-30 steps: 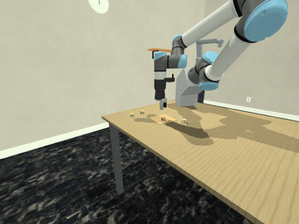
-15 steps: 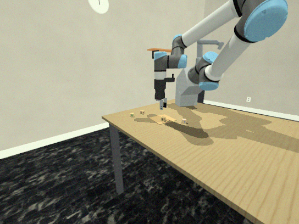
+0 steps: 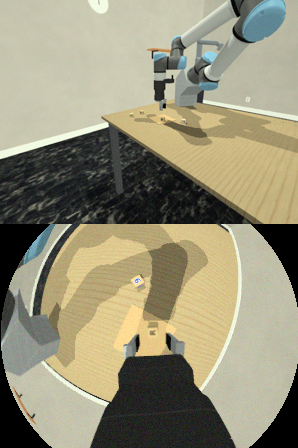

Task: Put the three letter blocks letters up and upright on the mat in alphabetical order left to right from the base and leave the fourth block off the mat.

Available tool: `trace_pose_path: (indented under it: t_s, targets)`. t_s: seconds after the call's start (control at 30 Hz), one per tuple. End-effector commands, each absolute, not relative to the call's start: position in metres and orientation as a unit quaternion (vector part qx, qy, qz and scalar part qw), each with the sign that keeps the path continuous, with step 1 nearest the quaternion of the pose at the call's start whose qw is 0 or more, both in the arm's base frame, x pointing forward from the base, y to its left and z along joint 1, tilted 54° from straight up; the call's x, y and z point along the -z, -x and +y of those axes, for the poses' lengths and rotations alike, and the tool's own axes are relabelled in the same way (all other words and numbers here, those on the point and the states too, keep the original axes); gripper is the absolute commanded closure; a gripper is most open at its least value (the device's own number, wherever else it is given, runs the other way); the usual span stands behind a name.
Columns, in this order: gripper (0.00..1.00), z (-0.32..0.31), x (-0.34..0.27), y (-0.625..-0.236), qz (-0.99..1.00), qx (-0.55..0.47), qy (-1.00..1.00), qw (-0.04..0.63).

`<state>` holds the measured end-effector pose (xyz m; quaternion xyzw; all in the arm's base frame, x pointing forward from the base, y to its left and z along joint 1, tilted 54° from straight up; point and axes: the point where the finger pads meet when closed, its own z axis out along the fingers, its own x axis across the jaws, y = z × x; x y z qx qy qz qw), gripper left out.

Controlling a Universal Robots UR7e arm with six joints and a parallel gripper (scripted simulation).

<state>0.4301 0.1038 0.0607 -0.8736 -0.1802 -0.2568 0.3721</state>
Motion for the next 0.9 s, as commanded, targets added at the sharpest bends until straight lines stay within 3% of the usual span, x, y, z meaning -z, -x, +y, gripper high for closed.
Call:
trace_pose_path:
  t_s: [0.0,0.87]
  targets:
    - [0.0,0.111,-0.056,-0.431,-0.18,0.255,0.873,0.374]
    - [0.0,0.135,-0.038,-0.442,-0.18,0.256,0.873,0.373]
